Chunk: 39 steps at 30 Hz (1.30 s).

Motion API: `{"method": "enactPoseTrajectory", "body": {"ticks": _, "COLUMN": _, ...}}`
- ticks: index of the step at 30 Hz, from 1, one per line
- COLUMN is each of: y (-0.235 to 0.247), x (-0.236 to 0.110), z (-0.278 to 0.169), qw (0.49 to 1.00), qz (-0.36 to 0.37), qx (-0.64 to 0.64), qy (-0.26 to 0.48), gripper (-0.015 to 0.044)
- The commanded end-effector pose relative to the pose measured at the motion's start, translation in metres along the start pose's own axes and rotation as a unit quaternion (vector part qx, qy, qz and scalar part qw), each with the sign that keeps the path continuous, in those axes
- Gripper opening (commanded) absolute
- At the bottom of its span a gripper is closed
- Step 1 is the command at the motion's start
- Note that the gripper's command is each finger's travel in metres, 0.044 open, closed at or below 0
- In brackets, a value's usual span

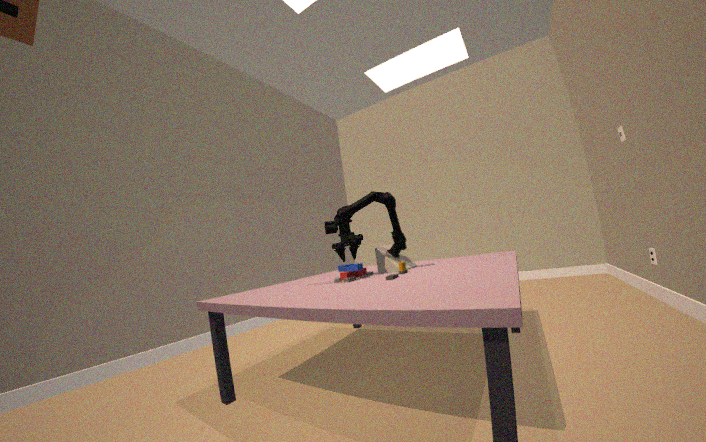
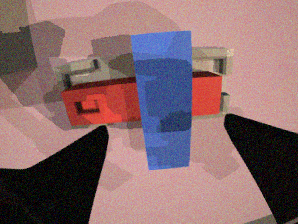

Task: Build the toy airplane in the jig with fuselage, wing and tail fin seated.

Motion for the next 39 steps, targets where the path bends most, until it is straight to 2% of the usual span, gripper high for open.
{"method": "enactPoseTrajectory", "body": {"ticks": 1, "y": 0.0029, "x": -0.0503, "z": 0.0003, "qw": 1.000, "qz": -0.013, "qx": -0.002, "qy": 0.006, "gripper": 0.0440}}
{"method": "enactPoseTrajectory", "body": {"ticks": 7, "y": 0.0005, "x": -0.0503, "z": -0.0015, "qw": 1.000, "qz": -0.013, "qx": 0.005, "qy": 0.006, "gripper": 0.0440}}
{"method": "enactPoseTrajectory", "body": {"ticks": 13, "y": 0.0002, "x": -0.0492, "z": -0.0016, "qw": 0.966, "qz": -0.014, "qx": 0.257, "qy": 0.002, "gripper": 0.0440}}
{"method": "enactPoseTrajectory", "body": {"ticks": 18, "y": -0.0001, "x": -0.0481, "z": -0.0018, "qw": 0.877, "qz": -0.015, "qx": 0.480, "qy": -0.001, "gripper": 0.0440}}
{"method": "enactPoseTrajectory", "body": {"ticks": 25, "y": -0.0005, "x": -0.0468, "z": -0.0019, "qw": 0.695, "qz": -0.014, "qx": 0.719, "qy": -0.005, "gripper": 0.0440}}
{"method": "enactPoseTrajectory", "body": {"ticks": 39, "y": -0.0005, "x": -0.0468, "z": -0.0019, "qw": 0.689, "qz": -0.014, "qx": 0.725, "qy": -0.006, "gripper": 0.0440}}
Point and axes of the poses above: the point midway between the two fingers, 35 mm back from their tips, its own x axis out along the fingers, its own y axis across the jaws, z = x × y, the point moved 7 cm from there along -x, back along the fingers, and after that the axes turned 10 degrees about x, right-handed, at the moved point
